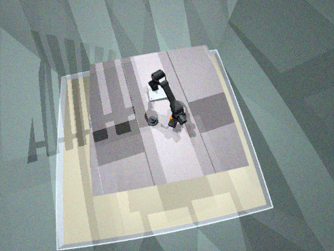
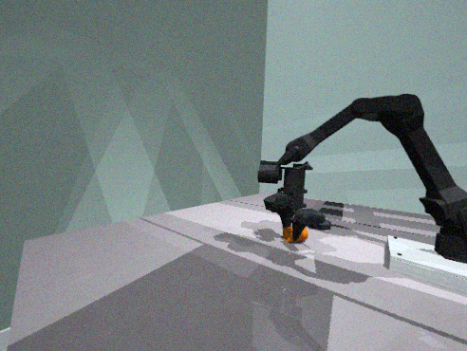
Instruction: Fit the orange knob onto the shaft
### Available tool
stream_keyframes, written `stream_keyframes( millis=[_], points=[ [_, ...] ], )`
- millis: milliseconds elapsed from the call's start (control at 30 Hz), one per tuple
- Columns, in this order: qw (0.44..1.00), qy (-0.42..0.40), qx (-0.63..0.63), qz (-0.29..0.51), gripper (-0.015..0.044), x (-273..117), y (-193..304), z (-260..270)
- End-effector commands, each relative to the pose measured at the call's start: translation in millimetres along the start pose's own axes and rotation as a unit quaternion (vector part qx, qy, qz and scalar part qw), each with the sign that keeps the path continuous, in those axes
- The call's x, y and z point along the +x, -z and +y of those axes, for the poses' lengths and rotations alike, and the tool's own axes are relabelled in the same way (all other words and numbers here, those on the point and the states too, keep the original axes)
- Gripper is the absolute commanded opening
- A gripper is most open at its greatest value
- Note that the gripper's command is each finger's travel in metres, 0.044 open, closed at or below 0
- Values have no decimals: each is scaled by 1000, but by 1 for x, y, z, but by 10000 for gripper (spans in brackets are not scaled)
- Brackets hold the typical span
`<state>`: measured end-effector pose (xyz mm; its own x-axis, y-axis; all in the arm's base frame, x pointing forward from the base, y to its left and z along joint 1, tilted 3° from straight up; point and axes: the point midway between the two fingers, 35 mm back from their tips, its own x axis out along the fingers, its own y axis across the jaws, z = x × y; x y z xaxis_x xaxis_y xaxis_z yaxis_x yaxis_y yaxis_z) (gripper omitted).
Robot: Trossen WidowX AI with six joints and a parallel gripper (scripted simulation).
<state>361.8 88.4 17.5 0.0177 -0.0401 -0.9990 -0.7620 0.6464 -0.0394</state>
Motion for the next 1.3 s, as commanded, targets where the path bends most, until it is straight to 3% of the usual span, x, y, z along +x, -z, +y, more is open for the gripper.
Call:
stream_keyframes(
  millis=[0,1267],
  points=[
    [1000,0,1,1,180,1,1,0],
    [952,0,0,-306,180,-17,36,-1]
  ],
)
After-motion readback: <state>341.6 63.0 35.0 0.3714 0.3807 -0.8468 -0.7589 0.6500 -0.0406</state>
